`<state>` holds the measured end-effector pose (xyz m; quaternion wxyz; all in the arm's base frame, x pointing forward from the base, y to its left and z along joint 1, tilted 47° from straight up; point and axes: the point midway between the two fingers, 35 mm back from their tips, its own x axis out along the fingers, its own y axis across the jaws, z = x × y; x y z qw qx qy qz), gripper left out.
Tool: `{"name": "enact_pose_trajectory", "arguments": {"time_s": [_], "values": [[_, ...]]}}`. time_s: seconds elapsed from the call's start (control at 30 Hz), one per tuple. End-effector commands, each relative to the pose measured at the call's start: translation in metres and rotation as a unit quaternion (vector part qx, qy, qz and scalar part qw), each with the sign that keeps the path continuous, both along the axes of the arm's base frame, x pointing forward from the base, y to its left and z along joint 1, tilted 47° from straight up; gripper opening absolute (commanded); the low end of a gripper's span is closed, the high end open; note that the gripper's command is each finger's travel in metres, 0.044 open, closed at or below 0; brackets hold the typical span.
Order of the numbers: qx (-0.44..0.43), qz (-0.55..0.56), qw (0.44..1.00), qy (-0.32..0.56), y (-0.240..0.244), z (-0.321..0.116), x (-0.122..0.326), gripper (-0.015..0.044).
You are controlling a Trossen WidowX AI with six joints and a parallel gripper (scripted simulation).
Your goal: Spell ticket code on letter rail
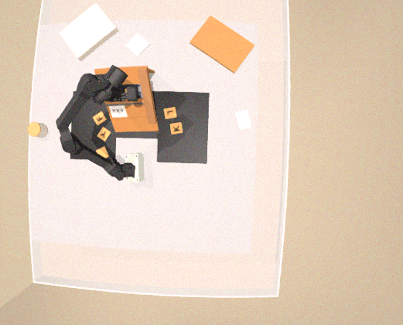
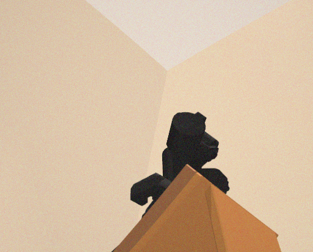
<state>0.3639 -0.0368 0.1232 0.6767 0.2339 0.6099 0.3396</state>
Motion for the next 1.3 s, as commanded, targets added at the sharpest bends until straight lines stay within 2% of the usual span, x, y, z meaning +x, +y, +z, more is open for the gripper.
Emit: {"name": "enact_pose_trajectory", "arguments": {"time_s": [0.0,1.27], "values": [[-0.001,0.006,1.000,0.004,0.000,-0.001,0.000,0.0000],[0.004,0.015,1.000,0.012,0.011,-0.008,0.013,0.0000]]}}
